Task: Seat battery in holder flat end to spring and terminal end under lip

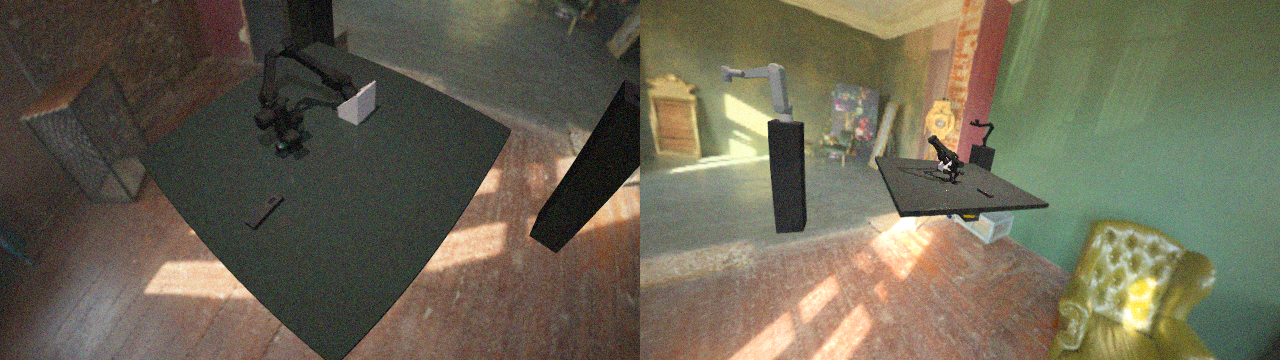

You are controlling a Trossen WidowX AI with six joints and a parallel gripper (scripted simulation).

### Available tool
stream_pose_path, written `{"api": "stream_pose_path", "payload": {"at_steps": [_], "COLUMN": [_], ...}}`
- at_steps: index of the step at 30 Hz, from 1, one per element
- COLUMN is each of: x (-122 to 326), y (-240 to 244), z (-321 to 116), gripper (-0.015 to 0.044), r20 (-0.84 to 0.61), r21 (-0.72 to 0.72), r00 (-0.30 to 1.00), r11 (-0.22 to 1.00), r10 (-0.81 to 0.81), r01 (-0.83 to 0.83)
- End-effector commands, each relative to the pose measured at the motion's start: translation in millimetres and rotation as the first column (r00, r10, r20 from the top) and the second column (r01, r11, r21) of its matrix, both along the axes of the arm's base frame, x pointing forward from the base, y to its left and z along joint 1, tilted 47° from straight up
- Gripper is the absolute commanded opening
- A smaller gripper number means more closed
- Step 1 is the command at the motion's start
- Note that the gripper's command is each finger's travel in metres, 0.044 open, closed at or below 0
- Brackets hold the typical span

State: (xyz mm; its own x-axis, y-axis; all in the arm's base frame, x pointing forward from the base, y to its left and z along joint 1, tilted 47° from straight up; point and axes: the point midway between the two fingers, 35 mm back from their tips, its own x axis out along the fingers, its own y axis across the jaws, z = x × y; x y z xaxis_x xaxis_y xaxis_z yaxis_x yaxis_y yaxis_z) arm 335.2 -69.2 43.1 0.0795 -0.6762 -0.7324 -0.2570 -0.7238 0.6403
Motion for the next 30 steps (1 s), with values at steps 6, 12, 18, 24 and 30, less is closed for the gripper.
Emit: {"api": "stream_pose_path", "payload": {"at_steps": [6,12,18,24,30], "x": [-6.6,-7.6,-7.5,-7.5,-7.6], "y": [-0.1,-0.1,-0.1,-0.1,1.8], "z": [-1.3,-1.5,-1.4,-1.4,0.4], "gripper": [0.0081,0.0081,0.0081,0.0133,0.0183], "r20": [0.003,0.004,0.005,0.005,0.006], "r21": [-0.003,-0.001,-0.001,-0.001,0.0], "r00": [1.0,1.0,1.0,1.0,1.0], "r11": [1.0,1.0,1.0,1.0,1.0], "r10": [0.008,0.01,0.01,0.01,0.01], "r01": [-0.008,-0.01,-0.01,-0.01,-0.01]}}
